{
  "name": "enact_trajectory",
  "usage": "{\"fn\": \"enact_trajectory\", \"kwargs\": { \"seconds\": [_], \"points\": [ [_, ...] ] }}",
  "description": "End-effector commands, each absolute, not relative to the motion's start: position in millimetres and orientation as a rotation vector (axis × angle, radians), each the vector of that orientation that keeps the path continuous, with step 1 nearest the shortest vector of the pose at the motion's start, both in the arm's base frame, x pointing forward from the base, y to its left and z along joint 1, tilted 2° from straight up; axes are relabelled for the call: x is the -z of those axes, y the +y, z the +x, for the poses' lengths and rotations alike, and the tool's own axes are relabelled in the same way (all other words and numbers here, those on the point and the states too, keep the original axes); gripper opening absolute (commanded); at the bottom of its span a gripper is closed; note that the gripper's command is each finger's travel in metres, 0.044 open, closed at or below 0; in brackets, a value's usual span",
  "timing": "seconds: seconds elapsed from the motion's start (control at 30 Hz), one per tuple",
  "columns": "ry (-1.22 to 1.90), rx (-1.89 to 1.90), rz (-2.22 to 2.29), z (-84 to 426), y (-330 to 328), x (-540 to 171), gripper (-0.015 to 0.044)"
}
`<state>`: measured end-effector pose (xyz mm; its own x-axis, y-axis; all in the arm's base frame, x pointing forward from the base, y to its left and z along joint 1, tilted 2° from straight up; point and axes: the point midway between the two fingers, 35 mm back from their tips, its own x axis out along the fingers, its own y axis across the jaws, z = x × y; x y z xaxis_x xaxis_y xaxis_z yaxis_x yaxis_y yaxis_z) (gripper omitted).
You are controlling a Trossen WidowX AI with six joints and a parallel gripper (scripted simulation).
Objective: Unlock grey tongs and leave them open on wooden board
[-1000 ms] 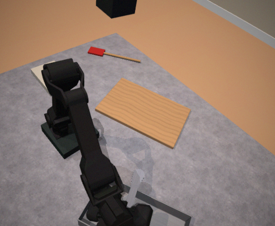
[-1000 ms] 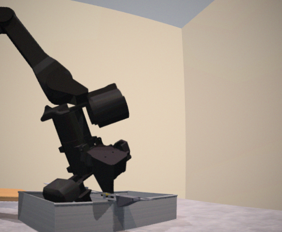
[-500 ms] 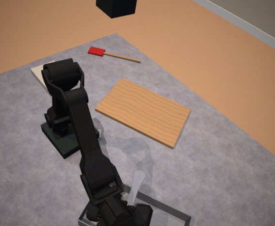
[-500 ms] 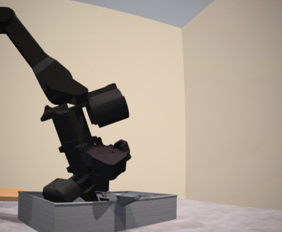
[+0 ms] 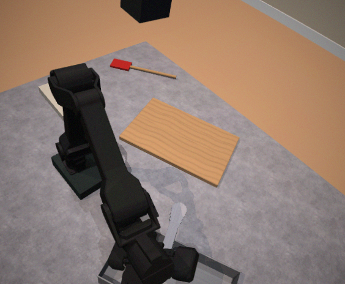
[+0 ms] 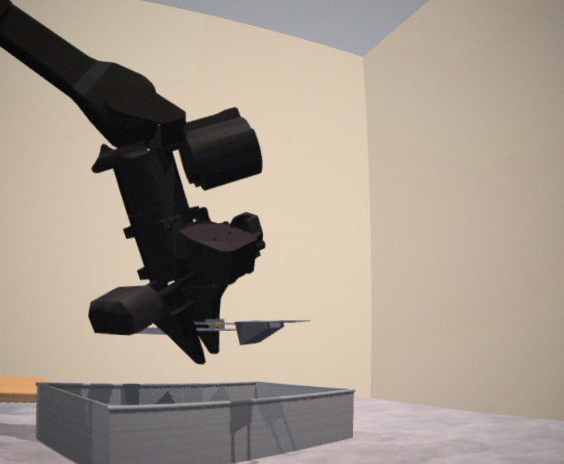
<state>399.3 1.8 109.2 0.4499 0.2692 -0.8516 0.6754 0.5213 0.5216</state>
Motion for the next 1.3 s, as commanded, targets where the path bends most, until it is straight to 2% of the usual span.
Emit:
{"fn": "enact_trajectory", "kwargs": {
  "seconds": [0.0,0.43,1.27],
  "points": [
    [1.108,0.314,1.043,398.8,2.3,-125.9,-0.015],
    [1.122,0.336,1.034,399.4,1.9,-125.1,-0.015],
    [1.325,0.651,0.818,397.3,-4.7,-121.0,-0.015]
  ]
}}
